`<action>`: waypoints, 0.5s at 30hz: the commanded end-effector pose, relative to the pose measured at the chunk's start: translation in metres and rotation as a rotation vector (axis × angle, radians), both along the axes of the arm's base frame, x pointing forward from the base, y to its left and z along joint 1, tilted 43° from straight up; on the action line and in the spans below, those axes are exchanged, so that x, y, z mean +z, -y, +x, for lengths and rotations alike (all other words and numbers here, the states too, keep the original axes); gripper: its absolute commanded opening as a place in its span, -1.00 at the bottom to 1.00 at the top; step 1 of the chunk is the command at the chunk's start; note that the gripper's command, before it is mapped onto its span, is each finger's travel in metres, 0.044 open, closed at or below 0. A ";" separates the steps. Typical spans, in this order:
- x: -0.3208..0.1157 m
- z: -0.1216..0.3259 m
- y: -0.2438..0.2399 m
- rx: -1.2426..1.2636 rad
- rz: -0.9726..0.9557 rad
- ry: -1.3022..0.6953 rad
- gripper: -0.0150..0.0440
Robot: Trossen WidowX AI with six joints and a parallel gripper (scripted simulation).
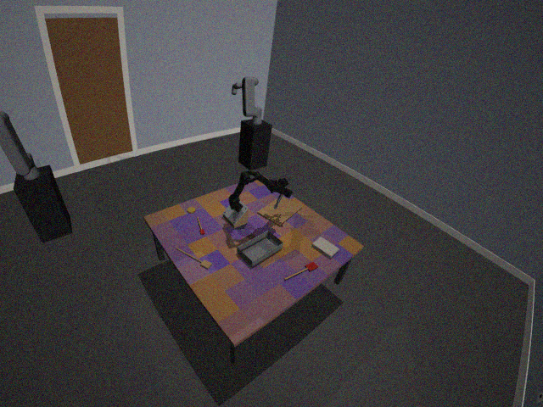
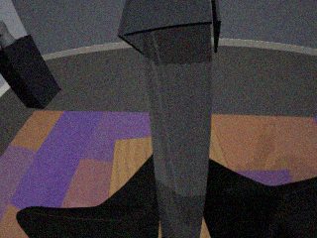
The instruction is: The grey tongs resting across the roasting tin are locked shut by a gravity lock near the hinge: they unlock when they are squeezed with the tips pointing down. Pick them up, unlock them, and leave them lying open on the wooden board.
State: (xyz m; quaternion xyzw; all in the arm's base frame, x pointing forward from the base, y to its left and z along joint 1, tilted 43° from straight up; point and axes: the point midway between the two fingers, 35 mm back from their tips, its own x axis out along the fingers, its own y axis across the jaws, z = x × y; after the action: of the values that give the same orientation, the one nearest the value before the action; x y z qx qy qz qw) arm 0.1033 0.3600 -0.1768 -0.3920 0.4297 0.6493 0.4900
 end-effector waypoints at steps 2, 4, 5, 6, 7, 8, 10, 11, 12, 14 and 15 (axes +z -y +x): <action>0.013 0.000 -0.001 0.003 0.079 -0.001 -1.00; 0.017 -0.001 0.001 0.003 0.109 -0.001 -1.00; 0.019 -0.001 0.002 0.004 0.124 -0.001 -1.00; 0.022 -0.001 0.003 0.004 0.138 -0.001 -1.00; 0.024 -0.001 0.004 0.004 0.153 -0.001 -1.00; 0.026 -0.002 0.004 0.004 0.163 0.000 -1.00; 0.027 -0.002 0.005 0.005 0.174 0.000 -1.00; 0.028 -0.002 0.005 0.005 0.175 0.000 -1.00; 0.028 -0.002 0.005 0.005 0.175 0.000 -1.00; 0.028 -0.002 0.005 0.005 0.175 0.000 -1.00; 0.028 -0.002 0.005 0.005 0.175 0.000 -1.00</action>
State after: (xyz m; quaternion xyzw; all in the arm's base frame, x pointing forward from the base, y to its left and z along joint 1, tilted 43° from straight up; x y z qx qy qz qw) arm 0.1008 0.3517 -0.1532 -0.3520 0.3783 0.6811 0.5188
